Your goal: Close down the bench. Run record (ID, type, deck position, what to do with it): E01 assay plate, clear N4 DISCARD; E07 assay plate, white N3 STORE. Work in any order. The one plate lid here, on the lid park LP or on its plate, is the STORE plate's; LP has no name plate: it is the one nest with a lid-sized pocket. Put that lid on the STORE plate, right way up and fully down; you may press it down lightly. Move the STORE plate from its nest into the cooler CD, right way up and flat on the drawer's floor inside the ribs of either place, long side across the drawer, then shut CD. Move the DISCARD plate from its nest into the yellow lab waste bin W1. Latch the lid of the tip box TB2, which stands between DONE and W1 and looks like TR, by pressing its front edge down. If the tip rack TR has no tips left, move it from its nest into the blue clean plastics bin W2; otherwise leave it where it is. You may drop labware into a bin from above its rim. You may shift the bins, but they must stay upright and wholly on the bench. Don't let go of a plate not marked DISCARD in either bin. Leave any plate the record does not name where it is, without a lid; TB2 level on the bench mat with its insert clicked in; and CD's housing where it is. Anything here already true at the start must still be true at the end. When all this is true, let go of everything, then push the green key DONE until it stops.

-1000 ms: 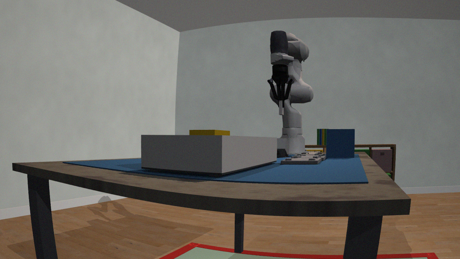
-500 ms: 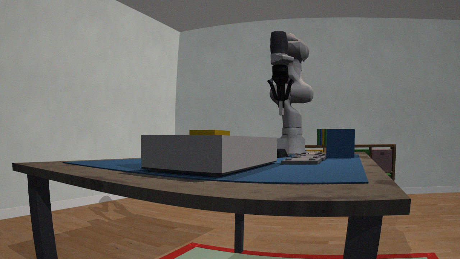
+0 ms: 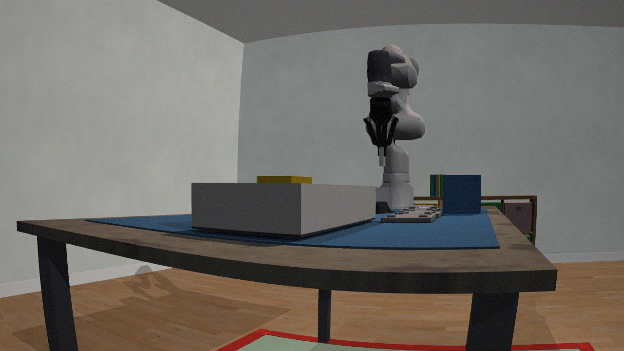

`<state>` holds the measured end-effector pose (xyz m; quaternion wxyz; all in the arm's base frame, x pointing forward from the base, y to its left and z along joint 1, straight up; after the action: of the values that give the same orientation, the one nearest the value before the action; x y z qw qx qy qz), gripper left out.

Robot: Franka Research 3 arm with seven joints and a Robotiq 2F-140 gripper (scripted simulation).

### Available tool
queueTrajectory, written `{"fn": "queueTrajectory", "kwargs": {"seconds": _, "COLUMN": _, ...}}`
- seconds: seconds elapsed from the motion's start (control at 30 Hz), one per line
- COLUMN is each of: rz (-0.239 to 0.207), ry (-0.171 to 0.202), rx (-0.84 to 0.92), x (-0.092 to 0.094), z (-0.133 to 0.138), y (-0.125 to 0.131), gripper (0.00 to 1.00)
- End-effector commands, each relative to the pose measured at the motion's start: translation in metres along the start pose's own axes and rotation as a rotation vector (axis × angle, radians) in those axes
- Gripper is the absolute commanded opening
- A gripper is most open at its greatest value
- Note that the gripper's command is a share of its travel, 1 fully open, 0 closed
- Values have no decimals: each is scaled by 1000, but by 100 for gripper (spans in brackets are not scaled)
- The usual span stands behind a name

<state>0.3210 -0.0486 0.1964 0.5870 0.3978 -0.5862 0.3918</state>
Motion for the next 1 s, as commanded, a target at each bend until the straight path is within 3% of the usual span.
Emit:
{"fn": "queueTrajectory", "kwargs": {"seconds": 0.0, "rz": 14, "ry": -2, "rx": 5, "x": -8, "z": -1, "y": -4, "gripper": 0}}
{"fn": "queueTrajectory", "kwargs": {"seconds": 0.67, "rz": 14, "ry": -2, "rx": 5, "x": -55, "z": -1, "y": -5, "gripper": 0}}
{"fn": "queueTrajectory", "kwargs": {"seconds": 0.97, "rz": 14, "ry": -2, "rx": 5, "x": -55, "z": -1, "y": -5, "gripper": 0}}
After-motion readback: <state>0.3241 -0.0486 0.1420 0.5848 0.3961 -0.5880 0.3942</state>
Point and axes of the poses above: the point where the finger pads meet when closed, its own x axis back along the fingers, its own z axis across the jaws, y = z × x, the point moved 1 cm from there along x, back along the fingers, and after that the axes turned 9 degrees about -x, right-handed, at the moved point
